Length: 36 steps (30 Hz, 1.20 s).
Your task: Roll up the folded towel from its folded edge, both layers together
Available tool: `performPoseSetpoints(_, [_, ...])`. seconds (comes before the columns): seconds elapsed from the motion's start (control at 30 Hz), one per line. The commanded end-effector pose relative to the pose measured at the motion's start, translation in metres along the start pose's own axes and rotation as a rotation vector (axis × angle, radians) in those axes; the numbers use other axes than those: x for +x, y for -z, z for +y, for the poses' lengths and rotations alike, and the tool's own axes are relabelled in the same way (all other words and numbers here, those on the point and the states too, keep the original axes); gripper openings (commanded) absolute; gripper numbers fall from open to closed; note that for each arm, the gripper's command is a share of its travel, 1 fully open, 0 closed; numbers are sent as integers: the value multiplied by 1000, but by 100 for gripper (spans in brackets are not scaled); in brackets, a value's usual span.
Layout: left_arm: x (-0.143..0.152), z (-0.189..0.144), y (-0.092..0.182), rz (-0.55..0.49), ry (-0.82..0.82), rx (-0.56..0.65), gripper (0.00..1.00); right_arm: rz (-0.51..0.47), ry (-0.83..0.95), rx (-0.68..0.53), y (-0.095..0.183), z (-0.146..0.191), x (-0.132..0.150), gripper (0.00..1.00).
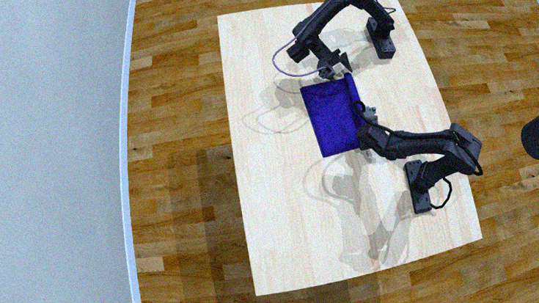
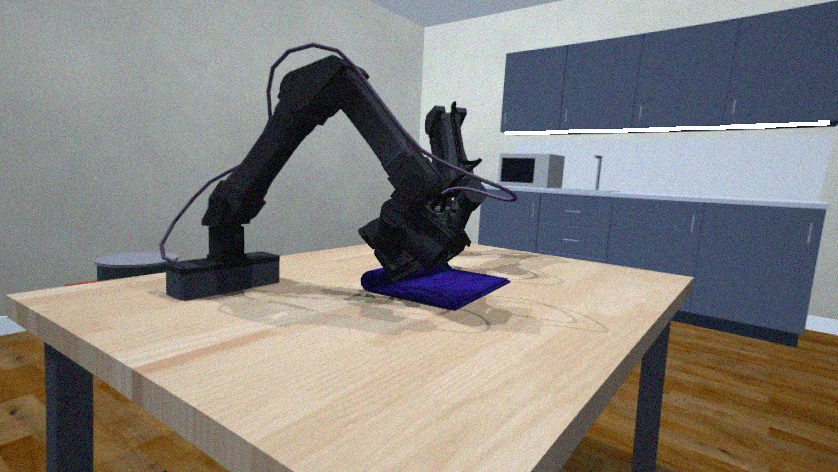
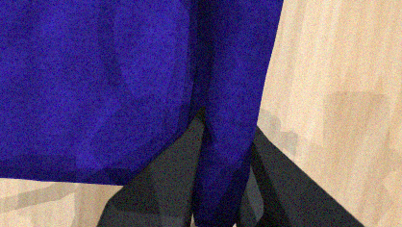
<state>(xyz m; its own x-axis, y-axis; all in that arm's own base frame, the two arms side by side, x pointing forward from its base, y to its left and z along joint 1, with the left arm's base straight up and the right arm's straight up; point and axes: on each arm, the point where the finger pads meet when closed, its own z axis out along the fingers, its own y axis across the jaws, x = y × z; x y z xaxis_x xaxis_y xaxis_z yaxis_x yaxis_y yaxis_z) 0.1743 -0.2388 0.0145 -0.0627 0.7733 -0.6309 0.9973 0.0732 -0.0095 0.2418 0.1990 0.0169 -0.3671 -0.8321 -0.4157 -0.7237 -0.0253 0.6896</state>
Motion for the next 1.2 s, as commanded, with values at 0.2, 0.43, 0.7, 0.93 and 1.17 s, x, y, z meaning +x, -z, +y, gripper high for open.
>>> performPoseSetpoints(0.2, [-1,-10,3,33,204,301,20,-37,243,338,-11,17,-10,91])
performPoseSetpoints(0.43, [-2,-10,4,44,296,414,20,-57,382,553,-22,25,-11,92])
performPoseSetpoints(0.7, [-4,-10,6,57,410,555,20,-84,567,839,-38,35,-12,96])
performPoseSetpoints(0.93, [-4,-10,6,62,452,606,20,-92,619,920,-42,38,-12,97])
performPoseSetpoints(1.17, [-2,-10,4,63,463,620,20,-88,635,912,-37,36,-15,98])
